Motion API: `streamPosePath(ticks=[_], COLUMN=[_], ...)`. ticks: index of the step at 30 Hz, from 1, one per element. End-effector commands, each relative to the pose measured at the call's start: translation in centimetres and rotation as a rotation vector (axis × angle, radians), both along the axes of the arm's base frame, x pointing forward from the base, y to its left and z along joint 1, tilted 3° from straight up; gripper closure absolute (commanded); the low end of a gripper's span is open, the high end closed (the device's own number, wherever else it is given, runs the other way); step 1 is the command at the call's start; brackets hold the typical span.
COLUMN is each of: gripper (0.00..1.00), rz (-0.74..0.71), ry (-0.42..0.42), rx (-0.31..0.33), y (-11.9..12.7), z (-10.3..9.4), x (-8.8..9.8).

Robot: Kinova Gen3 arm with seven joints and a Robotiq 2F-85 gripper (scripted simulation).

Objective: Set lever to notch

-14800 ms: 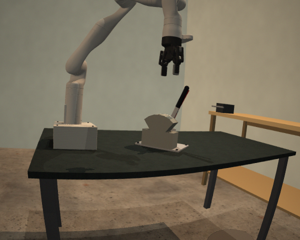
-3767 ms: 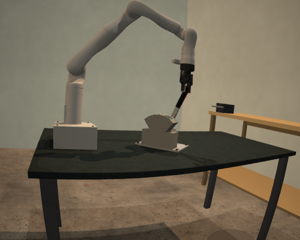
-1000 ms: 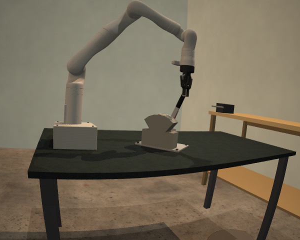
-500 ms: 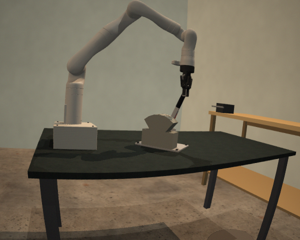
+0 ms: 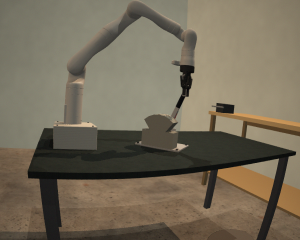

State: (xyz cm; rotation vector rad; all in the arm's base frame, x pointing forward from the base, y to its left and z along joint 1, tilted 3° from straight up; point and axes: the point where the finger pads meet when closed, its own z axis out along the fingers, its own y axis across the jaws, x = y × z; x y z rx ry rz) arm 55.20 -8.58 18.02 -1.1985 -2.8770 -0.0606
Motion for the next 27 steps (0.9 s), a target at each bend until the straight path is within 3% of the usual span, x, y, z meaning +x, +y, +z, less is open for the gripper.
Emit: streamPosePath(ticks=[1, 27], gripper=[1.0, 1.0], rz=[0.002, 0.002], ry=[0.002, 0.002], rx=[0.0, 0.0], y=[0.1, 1.2], z=[-0.2, 0.5], x=[0.0, -1.2])
